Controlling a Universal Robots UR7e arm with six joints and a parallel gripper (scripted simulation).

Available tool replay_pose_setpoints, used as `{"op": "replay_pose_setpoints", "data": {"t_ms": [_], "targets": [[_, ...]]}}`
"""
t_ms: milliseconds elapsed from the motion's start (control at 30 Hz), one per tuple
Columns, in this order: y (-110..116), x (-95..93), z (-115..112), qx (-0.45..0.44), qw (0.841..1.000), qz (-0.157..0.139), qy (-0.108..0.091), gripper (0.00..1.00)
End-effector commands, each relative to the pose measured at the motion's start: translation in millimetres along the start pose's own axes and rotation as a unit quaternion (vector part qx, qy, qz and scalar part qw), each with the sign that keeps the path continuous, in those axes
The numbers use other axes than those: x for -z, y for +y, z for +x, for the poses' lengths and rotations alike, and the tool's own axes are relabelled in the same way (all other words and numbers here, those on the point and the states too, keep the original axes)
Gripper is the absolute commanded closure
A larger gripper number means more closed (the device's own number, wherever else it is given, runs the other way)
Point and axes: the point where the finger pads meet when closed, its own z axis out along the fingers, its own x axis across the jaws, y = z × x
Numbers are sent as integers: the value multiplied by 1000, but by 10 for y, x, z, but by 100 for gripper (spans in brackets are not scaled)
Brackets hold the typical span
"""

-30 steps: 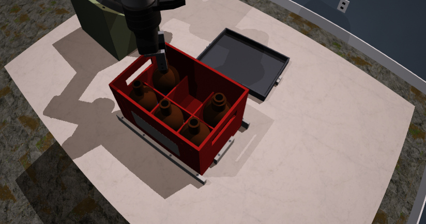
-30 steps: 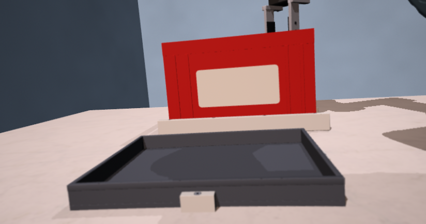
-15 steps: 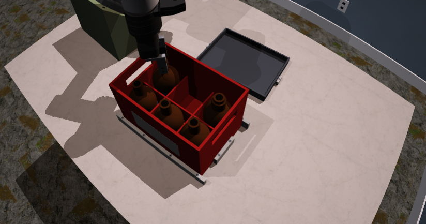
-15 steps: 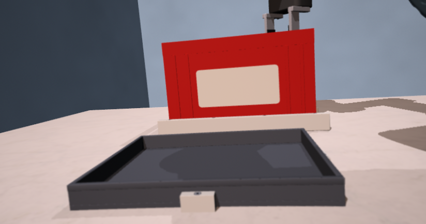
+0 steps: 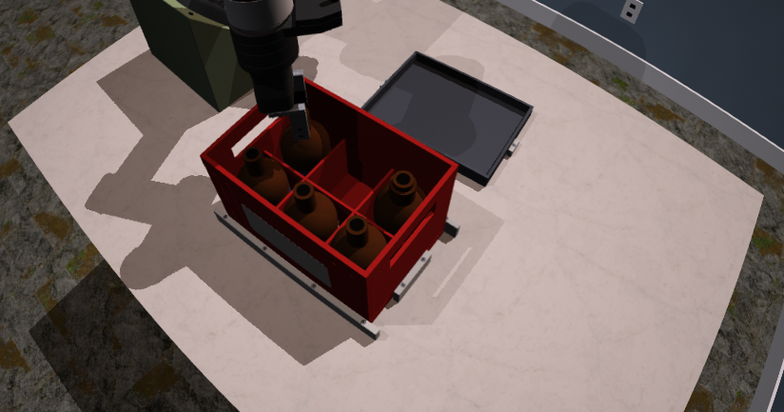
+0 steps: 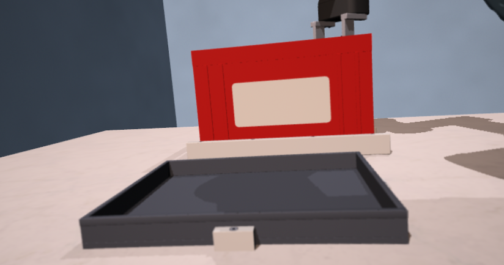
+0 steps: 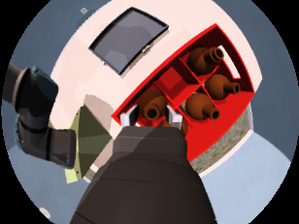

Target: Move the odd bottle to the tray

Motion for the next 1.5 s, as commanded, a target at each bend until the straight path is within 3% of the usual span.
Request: {"op": "replay_pose_setpoints", "data": {"t_ms": [0, 1333, 1367, 1467], "targets": [[1, -5, 4, 0, 1000, 0, 1, 0], [1, -6, 4, 0, 1000, 0, 1, 0], [1, -6, 4, 0, 1000, 0, 1, 100], [1, -6, 4, 0, 1000, 0, 1, 100]]}}
